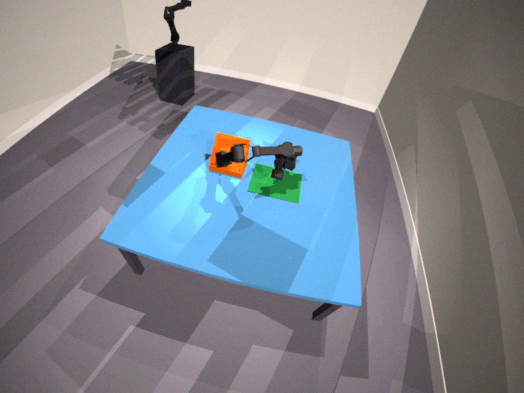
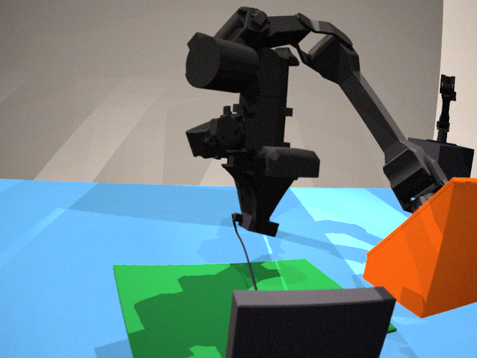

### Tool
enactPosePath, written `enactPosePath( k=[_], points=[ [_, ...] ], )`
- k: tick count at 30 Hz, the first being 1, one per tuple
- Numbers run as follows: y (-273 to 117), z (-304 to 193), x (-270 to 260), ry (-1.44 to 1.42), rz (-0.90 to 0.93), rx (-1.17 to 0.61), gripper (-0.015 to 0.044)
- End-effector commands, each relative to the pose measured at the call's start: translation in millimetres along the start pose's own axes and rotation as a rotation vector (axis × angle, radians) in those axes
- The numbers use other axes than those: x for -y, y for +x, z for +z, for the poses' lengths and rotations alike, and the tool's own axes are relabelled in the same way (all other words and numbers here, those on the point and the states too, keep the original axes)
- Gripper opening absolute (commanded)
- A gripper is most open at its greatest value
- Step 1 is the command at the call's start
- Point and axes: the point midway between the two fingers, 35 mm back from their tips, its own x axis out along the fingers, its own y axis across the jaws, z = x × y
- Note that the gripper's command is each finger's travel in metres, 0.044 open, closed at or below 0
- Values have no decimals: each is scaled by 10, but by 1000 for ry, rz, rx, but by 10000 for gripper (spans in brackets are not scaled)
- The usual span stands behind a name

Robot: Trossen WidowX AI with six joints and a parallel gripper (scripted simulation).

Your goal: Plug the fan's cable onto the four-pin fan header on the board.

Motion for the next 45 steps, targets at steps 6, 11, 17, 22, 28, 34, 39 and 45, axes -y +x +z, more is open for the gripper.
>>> enactPosePath(
  k=[6,11,17,22,28,34,39,45],
  points=[
    [4,4,-17,-311,-39,-9,0],
    [2,6,-30,-482,-56,-17,0],
    [0,8,-38,-601,-67,-24,0],
    [22,1,-43,-598,-51,-22,0],
    [104,-27,-66,-587,13,-9,0],
    [188,-52,-92,-575,81,11,0],
    [252,-69,-114,-566,138,34,0],
    [323,-83,-140,-554,204,68,0]
  ],
)
